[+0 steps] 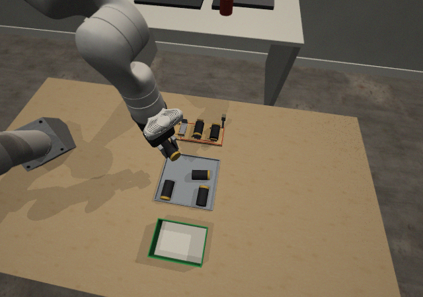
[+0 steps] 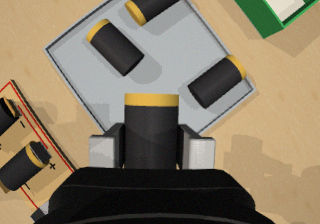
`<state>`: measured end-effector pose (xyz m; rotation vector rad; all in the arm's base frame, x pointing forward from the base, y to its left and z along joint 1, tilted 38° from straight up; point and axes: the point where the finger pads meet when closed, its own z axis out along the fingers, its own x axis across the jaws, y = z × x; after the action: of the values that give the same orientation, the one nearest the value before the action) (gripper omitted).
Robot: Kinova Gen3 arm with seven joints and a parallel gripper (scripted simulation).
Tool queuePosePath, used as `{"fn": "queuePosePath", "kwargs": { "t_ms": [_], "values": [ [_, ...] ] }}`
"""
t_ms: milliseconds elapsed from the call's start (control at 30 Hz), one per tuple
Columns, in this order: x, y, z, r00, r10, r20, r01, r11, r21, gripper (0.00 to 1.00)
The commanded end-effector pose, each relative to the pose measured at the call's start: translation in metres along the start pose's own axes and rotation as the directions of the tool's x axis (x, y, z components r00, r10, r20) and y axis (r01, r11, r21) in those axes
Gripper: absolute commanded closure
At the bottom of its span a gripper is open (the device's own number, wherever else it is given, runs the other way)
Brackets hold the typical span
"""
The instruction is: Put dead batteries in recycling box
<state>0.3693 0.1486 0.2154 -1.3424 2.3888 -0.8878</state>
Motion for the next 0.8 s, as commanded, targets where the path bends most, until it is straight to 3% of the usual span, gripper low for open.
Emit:
{"fn": "queuePosePath", "kwargs": {
  "t_ms": [0, 500, 767],
  "values": [
    [-0.0009, 0.0008, -0.0011, 0.999, -0.035, 0.006, 0.035, 0.999, -0.005, 0.43],
    [-0.0009, 0.0008, -0.0011, 0.947, -0.321, 0.007, 0.321, 0.947, -0.003, 0.43],
    [-0.0009, 0.0008, -0.0011, 0.868, -0.497, 0.008, 0.497, 0.868, -0.001, 0.43]
  ]
}}
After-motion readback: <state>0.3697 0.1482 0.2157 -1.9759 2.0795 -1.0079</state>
